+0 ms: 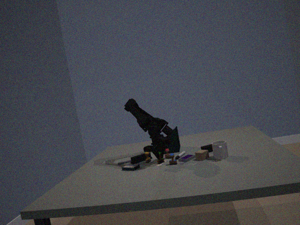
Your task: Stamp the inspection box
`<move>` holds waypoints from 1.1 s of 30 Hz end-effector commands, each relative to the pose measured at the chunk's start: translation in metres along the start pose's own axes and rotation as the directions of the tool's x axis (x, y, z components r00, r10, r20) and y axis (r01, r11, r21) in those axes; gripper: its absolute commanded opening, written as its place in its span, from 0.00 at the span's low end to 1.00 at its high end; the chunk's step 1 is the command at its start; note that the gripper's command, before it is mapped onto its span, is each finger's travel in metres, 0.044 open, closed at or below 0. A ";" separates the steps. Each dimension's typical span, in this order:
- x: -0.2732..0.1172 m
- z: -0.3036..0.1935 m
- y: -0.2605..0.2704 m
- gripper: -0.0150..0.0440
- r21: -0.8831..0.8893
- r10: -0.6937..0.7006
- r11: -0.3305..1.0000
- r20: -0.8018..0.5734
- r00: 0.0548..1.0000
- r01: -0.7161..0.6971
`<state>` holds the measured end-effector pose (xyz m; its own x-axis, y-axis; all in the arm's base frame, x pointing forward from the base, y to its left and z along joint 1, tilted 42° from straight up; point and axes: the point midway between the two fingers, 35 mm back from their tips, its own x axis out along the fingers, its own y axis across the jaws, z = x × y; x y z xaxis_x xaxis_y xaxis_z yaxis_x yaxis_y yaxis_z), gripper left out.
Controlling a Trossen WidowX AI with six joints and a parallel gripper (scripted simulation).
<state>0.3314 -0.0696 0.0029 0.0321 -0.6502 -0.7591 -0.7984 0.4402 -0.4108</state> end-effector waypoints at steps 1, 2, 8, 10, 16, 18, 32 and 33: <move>0.004 -0.001 0.000 0.25 0.002 0.003 1.000 -0.007 1.000 -0.003; 0.004 -0.001 0.000 0.25 0.002 0.003 1.000 -0.007 1.000 -0.003; 0.004 -0.001 0.000 0.25 0.002 0.003 1.000 -0.007 1.000 -0.003; 0.004 -0.001 0.000 0.25 0.002 0.003 1.000 -0.007 1.000 -0.003; 0.003 -0.001 0.000 0.25 0.002 0.003 1.000 -0.007 1.000 -0.003; 0.002 -0.001 0.000 0.25 0.002 0.003 1.000 -0.007 1.000 -0.003; -0.005 -0.001 0.000 0.25 0.002 0.004 1.000 -0.007 1.000 -0.004; -0.005 -0.001 0.000 0.25 0.002 0.004 1.000 -0.007 1.000 -0.004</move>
<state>0.3305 -0.0672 0.0055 0.0239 -0.6512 -0.7585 -0.8000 0.4425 -0.4052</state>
